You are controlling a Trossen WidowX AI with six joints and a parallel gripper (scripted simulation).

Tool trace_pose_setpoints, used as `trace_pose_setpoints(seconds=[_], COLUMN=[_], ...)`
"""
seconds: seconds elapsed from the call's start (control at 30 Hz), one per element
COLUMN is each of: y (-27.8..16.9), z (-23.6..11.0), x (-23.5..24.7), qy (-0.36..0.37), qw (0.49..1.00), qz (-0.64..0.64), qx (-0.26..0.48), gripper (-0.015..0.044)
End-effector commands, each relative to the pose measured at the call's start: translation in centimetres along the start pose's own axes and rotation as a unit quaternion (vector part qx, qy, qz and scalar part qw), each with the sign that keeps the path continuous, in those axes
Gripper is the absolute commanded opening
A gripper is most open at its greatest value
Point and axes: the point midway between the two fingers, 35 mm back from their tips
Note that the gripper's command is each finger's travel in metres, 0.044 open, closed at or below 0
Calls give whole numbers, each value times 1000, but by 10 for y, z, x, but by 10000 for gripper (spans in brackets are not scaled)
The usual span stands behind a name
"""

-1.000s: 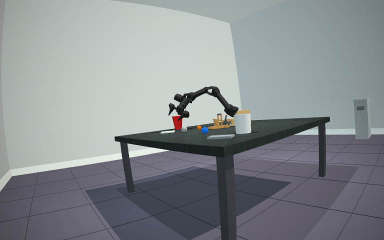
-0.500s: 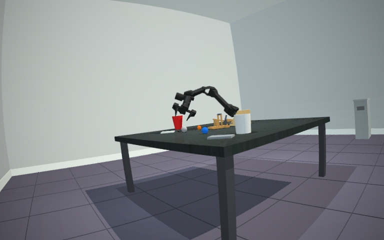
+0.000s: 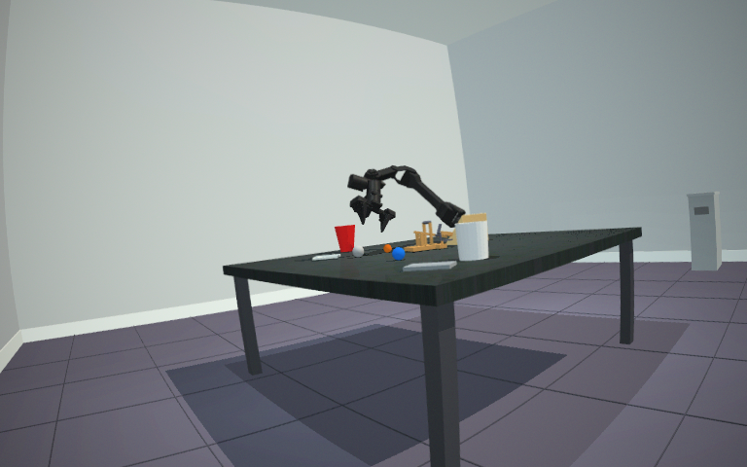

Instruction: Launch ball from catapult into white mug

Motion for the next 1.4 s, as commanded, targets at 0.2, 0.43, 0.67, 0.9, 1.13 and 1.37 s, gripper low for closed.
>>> trace_pose_setpoints(seconds=[0.2,0.43,0.67,0.9,1.13,1.37], y=[-42,-68,-89,-105,-118,-121], z=[0,-3,-9,-17,-28,-30], x=[-27,-48,-69,-88,-104,-110], qy=[-70,-120,-166,-208,-246,-259], qw=[989,965,928,878,815,790], qz=[-132,-233,-333,-431,-523,-554], qx=[0,-4,-12,-24,-40,-46], gripper=[440,440,440,440,440,440])
Point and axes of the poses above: the point midway between the two fingers, 35 mm back from their tips, its own z axis out along the fingers, its own x axis across the jaws, y = z × x, and after that the axes turned 8 degrees about z, right-handed
